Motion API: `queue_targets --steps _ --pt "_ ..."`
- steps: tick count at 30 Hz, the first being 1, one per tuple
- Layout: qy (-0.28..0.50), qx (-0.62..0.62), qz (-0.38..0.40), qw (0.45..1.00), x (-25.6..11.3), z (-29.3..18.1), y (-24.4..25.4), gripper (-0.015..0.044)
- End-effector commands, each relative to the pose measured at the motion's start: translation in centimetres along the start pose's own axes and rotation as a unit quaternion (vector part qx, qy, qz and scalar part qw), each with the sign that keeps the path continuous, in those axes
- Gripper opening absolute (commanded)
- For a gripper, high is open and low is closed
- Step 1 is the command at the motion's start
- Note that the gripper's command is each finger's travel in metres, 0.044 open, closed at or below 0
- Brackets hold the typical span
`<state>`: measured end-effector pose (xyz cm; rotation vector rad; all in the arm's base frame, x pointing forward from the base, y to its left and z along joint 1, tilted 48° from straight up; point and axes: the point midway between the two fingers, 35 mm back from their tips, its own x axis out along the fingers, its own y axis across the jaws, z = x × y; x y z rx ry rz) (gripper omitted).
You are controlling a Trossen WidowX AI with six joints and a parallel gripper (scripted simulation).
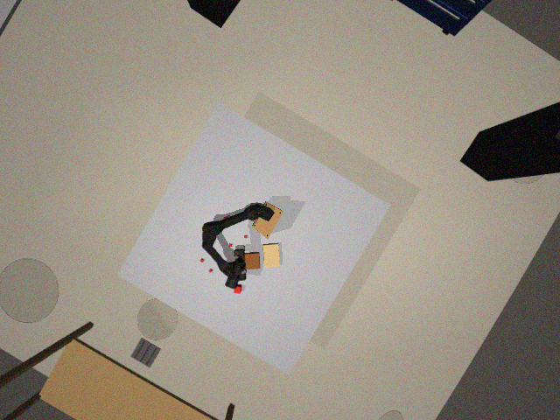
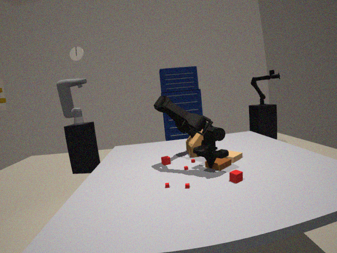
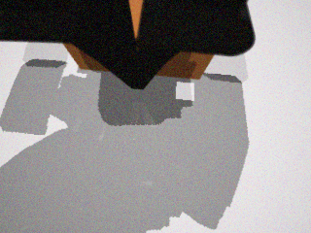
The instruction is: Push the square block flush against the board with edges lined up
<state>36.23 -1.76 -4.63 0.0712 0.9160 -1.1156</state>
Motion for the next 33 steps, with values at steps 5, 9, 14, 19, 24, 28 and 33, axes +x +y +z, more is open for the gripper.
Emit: queue_targets --steps 5,9,14,19,24,28,33 --pt "0.005 -0.004 -0.004 1.000 0.3 -0.9 -0.3 0.0000" --pt "0.005 -0.004 -0.004 1.000 0.3 -0.5 -0.2 0.0000" --pt "0.005 -0.004 -0.003 1.000 0.3 0.3 -0.1 0.0000" --pt "0.005 -0.004 -0.003 1.000 0.3 1.1 -0.1 0.0000" --pt "0.005 -0.004 -0.003 1.000 0.3 2.0 0.0 0.0000" --pt "0.005 -0.004 -0.004 1.000 0.3 2.6 0.0 0.0000" --pt "0.004 -0.004 -0.004 1.000 0.3 3.4 0.0 0.0000"
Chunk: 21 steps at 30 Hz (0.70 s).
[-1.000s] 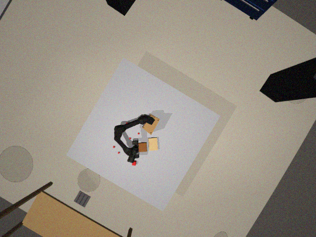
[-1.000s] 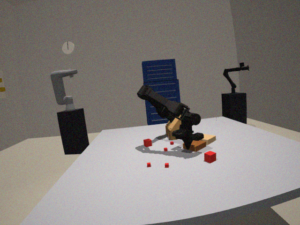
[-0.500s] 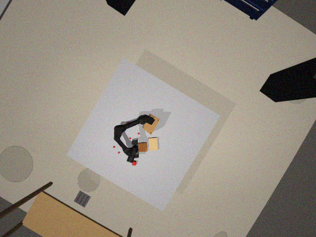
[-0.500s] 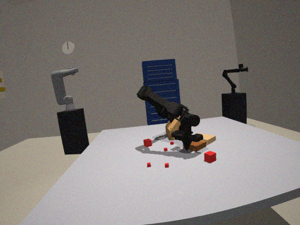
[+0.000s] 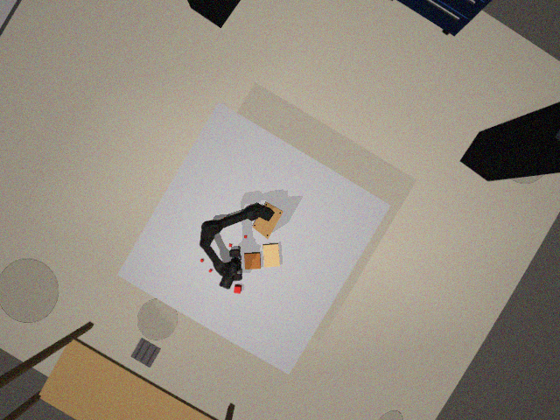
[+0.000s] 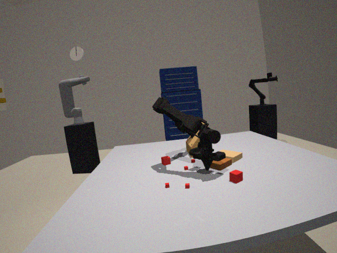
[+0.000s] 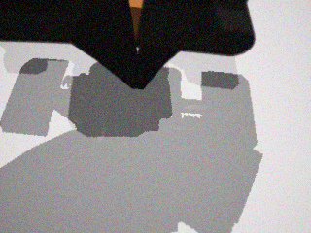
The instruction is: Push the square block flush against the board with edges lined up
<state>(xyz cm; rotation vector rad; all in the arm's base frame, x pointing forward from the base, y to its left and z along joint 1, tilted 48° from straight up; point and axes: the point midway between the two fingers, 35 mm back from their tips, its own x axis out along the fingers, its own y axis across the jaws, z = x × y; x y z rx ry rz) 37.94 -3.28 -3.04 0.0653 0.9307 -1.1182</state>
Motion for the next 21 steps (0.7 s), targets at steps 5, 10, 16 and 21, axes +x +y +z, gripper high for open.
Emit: queue_targets --steps 5,10,16,21 --pt "-0.001 0.001 0.000 1.000 0.0 1.5 0.0 0.0000" --pt "0.001 0.001 0.001 1.000 -2.7 1.1 0.1 0.0000" --pt "0.000 0.001 0.000 1.000 -5.5 1.0 0.0 0.0000" --pt "0.000 0.001 0.000 1.000 -5.5 -1.5 -0.2 0.0000"
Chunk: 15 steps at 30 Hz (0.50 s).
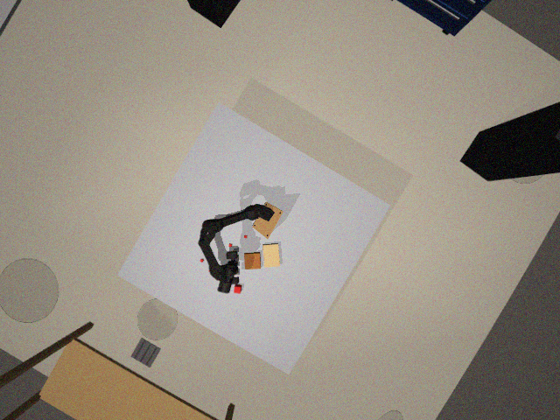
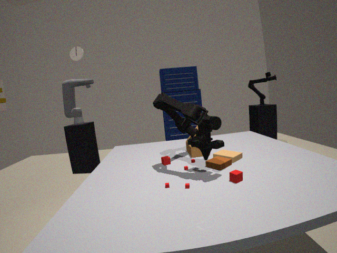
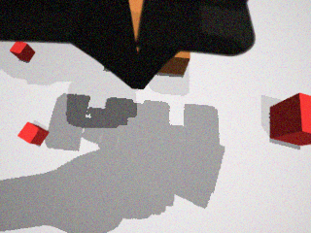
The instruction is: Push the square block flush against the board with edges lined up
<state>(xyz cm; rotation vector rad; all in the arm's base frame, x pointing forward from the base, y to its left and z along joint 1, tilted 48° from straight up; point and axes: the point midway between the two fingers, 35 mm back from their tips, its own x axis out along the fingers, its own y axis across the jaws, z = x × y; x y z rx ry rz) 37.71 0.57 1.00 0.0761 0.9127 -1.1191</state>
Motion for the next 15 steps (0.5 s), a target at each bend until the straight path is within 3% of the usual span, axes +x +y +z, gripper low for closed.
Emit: queue_targets --steps 1,5,9,15 --pt "0.005 -0.007 -0.003 1.000 0.1 -2.3 -0.3 0.0000" --pt "0.005 -0.006 -0.003 1.000 0.4 -2.3 -0.3 0.0000" --pt "0.004 0.001 -0.004 1.000 5.3 -2.3 -0.3 0.0000" --pt "0.004 0.002 -0.004 1.000 5.6 -2.4 -0.3 0.0000"
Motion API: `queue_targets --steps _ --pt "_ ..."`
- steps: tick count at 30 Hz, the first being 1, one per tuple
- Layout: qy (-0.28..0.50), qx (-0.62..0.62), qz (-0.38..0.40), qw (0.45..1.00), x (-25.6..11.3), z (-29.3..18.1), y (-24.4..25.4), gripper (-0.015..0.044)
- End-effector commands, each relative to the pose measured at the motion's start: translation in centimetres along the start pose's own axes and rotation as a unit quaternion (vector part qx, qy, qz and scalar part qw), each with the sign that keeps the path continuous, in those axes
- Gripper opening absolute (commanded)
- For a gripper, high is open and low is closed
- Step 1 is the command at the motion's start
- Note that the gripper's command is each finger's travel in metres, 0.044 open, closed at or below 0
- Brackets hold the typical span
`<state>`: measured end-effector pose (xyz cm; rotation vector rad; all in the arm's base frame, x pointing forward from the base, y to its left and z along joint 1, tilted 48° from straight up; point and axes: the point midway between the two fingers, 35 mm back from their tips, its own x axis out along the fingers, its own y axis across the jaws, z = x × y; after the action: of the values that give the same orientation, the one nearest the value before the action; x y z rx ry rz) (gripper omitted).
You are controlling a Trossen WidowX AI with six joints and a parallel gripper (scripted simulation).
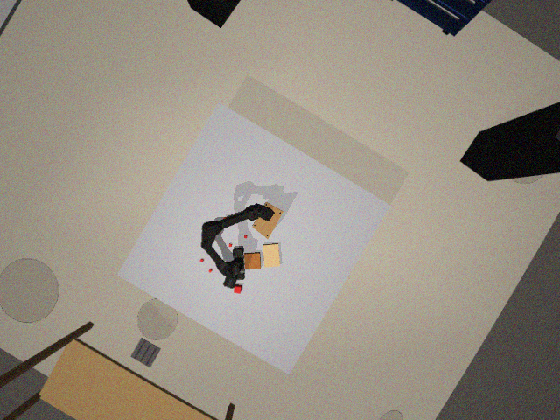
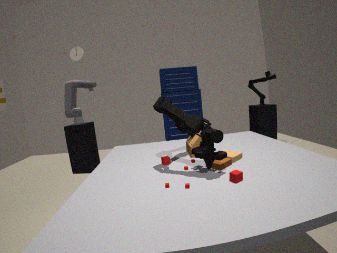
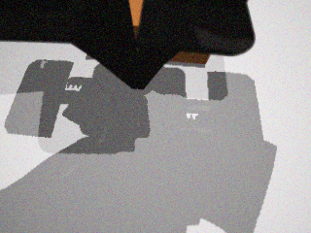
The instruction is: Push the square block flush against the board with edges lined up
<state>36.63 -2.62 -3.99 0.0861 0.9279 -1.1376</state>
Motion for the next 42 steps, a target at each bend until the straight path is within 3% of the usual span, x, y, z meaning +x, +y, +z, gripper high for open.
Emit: queue_targets --steps 1,42 --pt "-0.005 -0.002 0.004 1.000 0.0 -0.1 0.2 0.0000" --pt "-0.003 -0.002 0.005 1.000 0.0 -3.6 0.5 0.0000"
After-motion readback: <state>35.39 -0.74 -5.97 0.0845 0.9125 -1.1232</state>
